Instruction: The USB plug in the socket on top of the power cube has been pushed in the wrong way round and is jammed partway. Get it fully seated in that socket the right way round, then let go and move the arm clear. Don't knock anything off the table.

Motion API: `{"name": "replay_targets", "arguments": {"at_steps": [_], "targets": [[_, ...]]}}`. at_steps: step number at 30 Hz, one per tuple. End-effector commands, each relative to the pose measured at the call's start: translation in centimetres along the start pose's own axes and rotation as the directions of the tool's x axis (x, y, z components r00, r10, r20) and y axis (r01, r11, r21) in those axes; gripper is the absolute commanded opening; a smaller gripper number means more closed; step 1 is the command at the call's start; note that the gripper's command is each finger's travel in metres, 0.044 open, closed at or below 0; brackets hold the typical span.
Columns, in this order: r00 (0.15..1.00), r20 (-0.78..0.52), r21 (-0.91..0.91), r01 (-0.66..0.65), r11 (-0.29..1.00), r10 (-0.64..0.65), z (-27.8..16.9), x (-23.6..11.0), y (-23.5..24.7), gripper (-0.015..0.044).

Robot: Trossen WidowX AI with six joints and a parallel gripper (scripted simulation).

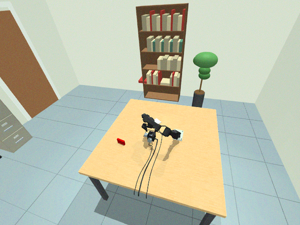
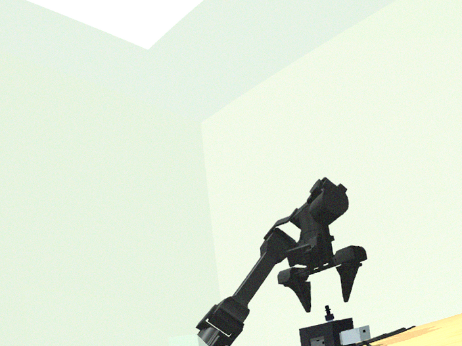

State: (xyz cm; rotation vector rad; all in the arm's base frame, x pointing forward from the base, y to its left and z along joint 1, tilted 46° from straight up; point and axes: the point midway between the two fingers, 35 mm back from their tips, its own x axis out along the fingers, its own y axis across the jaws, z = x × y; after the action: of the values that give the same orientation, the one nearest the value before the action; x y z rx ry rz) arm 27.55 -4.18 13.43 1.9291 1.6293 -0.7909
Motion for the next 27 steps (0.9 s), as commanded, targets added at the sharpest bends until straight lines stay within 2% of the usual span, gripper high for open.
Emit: {"name": "replay_targets", "arguments": {"at_steps": [1, 2, 19, 27], "targets": [[1.0, -0.005, 0.005, -0.002, 1.0, 0.002, -0.03, 0.27, -0.01, 0.044], [1.0, -0.005, 0.005, -0.002, 1.0, 0.002, -0.03, 0.27, -0.01, 0.044], [1.0, 0.0, 0.0, 0.0, 1.0, 0.0, -0.01, 0.1, -0.01, 0.0], [1.0, 0.0, 0.0, 0.0, 1.0, 0.0, -0.01, 0.1, -0.01, 0.0]]}}
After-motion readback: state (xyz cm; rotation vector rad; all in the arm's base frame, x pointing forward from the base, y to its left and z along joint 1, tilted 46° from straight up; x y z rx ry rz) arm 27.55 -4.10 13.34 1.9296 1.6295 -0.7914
